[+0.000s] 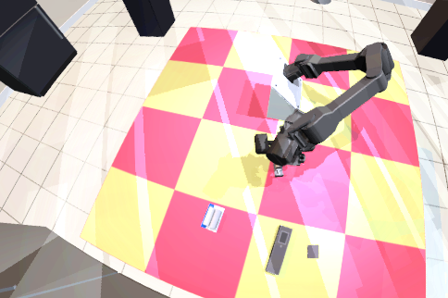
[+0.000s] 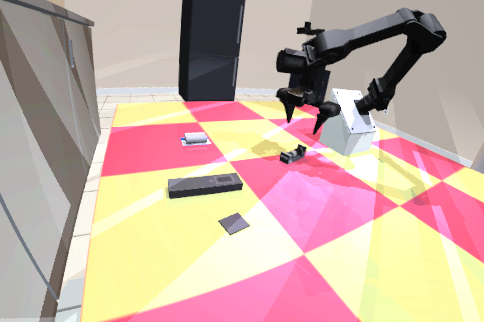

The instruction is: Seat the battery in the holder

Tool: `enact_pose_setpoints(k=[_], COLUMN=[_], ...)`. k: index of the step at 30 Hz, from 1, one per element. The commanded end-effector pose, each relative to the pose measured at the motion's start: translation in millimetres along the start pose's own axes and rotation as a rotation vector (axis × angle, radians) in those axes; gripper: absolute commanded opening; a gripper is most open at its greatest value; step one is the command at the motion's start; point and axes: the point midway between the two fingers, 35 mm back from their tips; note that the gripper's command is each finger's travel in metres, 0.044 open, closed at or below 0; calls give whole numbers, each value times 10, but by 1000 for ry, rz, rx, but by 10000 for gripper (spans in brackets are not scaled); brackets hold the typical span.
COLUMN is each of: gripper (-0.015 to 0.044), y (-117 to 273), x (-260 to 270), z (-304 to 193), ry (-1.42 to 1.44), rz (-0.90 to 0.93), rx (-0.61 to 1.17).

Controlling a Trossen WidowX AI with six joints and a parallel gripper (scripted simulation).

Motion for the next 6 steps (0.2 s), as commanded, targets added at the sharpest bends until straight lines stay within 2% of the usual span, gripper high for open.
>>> enact_pose_setpoints(k=[1, 6], gripper=[440, 440], y=[17, 17], x=[2, 2], z=[4, 4], ry=[6, 6], rz=[-6, -6], rx=[0, 0])
Point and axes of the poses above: the point midway between the two fingers, 35 mm back from their tips, its own y axis back along the fingers, its own x axis across the jaws, z = x × y, and after that the axes turned 8 degrees about y, right-handed
